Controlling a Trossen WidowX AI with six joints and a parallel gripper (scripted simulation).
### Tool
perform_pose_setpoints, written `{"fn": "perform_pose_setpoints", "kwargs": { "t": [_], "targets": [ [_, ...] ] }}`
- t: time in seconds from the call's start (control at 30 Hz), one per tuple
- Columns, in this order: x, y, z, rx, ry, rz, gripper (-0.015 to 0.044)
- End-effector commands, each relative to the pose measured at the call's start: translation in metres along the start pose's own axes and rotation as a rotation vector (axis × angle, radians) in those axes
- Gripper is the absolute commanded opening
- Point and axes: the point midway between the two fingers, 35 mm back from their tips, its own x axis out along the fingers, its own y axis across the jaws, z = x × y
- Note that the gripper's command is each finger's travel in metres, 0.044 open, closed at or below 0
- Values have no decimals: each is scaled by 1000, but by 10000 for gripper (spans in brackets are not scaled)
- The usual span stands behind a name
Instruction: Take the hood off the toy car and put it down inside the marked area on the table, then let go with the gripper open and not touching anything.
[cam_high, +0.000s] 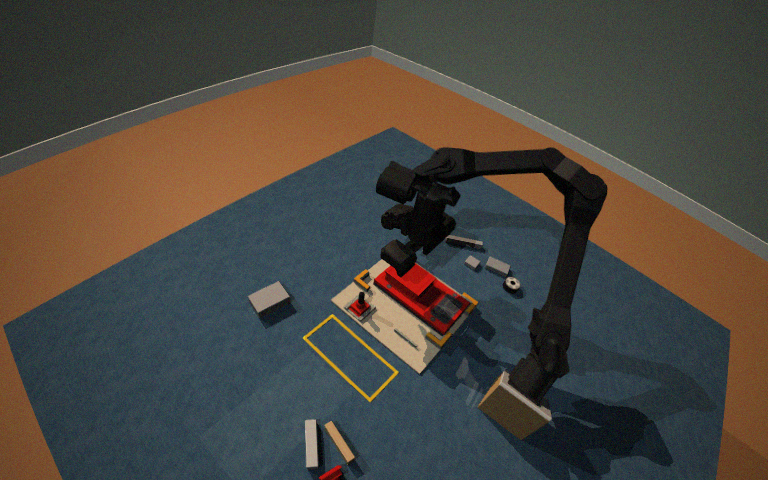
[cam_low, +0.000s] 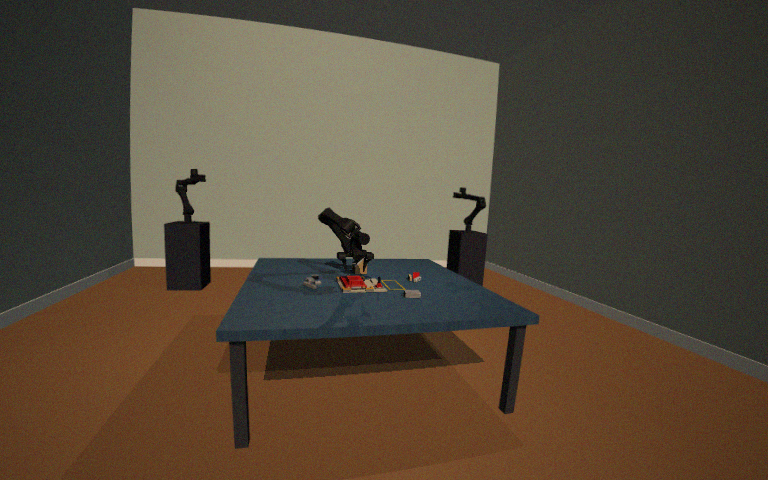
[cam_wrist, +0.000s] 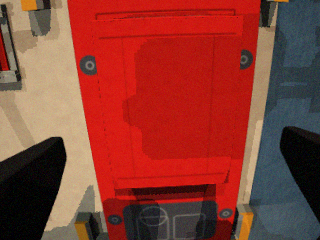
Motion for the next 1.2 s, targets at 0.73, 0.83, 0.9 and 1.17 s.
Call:
{"fn": "perform_pose_setpoints", "kwargs": {
  "t": [0.73,0.83,0.9,1.17],
  "targets": [
    [19,0,-1,-8,3,-8,440],
    [21,0,-1,-8,3,-8,440],
    [22,0,-2,-8,3,-9,440],
    [28,0,-2,-7,3,-9,440]
  ]
}}
